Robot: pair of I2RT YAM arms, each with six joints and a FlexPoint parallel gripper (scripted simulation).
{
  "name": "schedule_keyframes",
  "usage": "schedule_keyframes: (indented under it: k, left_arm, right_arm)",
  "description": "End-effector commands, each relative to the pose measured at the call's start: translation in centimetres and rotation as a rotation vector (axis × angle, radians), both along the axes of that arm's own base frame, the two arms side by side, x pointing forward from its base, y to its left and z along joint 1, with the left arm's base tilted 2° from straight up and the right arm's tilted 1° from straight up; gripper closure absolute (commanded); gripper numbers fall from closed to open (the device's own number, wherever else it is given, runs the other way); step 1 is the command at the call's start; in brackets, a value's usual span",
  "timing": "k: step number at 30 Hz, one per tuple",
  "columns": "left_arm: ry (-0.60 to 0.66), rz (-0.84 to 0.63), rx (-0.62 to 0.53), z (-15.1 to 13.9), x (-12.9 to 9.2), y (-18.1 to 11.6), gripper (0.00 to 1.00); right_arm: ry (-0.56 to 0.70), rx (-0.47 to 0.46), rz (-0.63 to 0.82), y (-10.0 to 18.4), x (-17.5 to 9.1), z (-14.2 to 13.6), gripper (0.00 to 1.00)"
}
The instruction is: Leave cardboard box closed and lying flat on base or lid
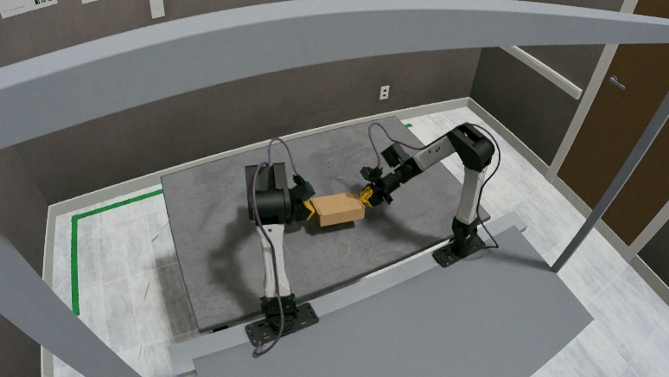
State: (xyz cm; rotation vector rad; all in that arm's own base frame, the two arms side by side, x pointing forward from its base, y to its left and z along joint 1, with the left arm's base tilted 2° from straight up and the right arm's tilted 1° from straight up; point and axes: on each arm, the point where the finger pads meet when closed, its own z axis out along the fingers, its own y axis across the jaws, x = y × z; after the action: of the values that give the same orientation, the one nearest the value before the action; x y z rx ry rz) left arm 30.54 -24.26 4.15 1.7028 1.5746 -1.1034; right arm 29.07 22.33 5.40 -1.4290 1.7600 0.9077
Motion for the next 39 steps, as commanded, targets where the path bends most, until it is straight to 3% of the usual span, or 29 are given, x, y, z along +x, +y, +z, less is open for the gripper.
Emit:
schedule_keyframes:
  k: [1,19,20,22,28,31,39]
  left_arm:
    - [-0.064,-0.019,-0.034,1.0,0.0,-1.0,1.00]
    - [-0.155,-0.019,-0.048,1.1,0.3,-1.1,1.00]
    - [-0.127,-0.019,-0.043,0.0,0.1,-1.0,1.00]
    - [-0.171,-0.019,-0.055,1.2,0.3,-1.1,1.00]
    - [-0.207,-0.019,-0.058,1.2,0.5,-1.1,1.00]
    - [-0.167,-0.017,-0.043,-1.3,-0.4,-1.0,1.00]
    - [-0.183,-0.019,-0.053,-1.0,0.3,-1.4,1.00]
  right_arm:
    - [-0.105,0.032,0.031,1.1,0.3,1.9,1.00]
    - [-0.193,0.020,0.033,1.1,0.5,1.9,1.00]
    - [-0.207,0.033,0.035,1.3,0.9,2.5,1.00]
    - [-0.206,0.022,0.037,1.1,0.4,1.9,1.00]
    - [-0.244,0.015,0.035,1.1,0.6,1.9,1.00]
    - [-0.227,0.017,0.036,1.0,0.0,0.7,1.00]
    - [-0.229,0.019,0.035,1.4,1.0,0.6,1.00]
